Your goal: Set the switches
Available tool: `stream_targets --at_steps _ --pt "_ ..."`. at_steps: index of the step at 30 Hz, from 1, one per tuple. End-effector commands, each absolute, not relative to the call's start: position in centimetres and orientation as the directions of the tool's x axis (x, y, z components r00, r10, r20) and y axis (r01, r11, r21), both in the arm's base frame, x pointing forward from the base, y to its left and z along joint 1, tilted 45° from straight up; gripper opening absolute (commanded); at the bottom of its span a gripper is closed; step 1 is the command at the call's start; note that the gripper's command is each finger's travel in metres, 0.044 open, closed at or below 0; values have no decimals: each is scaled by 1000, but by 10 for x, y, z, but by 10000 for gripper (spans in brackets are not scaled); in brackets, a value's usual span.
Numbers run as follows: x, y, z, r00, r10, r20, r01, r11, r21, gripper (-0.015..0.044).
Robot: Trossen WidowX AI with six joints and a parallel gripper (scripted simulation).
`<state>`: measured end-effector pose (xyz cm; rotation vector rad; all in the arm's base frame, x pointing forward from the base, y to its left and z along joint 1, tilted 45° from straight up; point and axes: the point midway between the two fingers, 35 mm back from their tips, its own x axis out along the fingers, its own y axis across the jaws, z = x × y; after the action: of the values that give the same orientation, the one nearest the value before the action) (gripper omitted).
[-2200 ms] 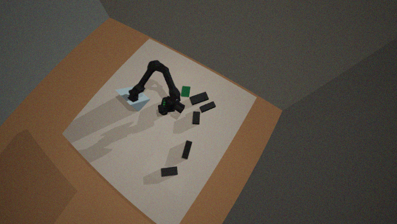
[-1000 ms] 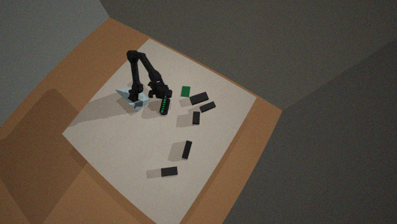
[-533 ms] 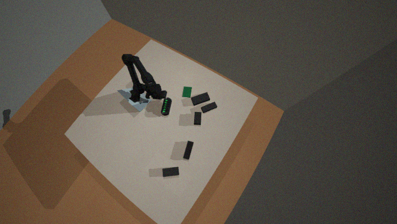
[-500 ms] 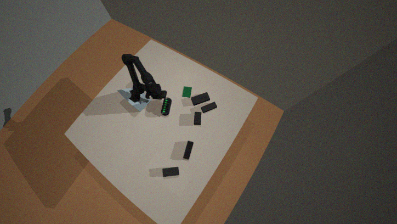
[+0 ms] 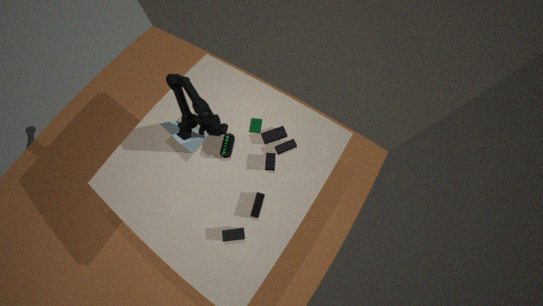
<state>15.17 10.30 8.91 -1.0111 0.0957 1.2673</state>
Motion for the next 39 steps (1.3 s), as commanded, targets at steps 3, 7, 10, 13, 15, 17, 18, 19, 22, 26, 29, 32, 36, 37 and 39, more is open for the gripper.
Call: stream_targets --at_steps 3,7,10,13,15,17,18,19,22,26,29,32,36,37,39 --pt "151 103 89 354 743 -567 -819 -47 -572 0" --pt "152 103 89 355 741 -570 -818 -49 -573 0" --pt "157 102 97 334 724 -604 -831 -76 -551 79" --pt "169 101 113 287 684 -671 -855 -133 -502 157" --pt "177 101 123 255 653 -714 -867 -172 -467 210" --pt "186 102 132 221 618 -754 -877 -213 -432 263" --pt "190 102 136 205 600 -773 -880 -233 -413 289" --pt "194 102 140 191 585 -789 -883 -249 -399 315" --pt "197 102 142 180 572 -800 -884 -262 -387 394" --pt "197 102 142 180 572 -800 -884 -262 -387 440" --pt "198 104 140 180 571 -801 -884 -263 -386 440" --pt "199 107 137 180 571 -801 -884 -263 -386 440" --pt "200 111 132 179 570 -802 -884 -264 -385 440" --pt "200 113 131 179 570 -802 -884 -264 -385 440" --pt "201 115 129 179 570 -802 -885 -264 -385 440"
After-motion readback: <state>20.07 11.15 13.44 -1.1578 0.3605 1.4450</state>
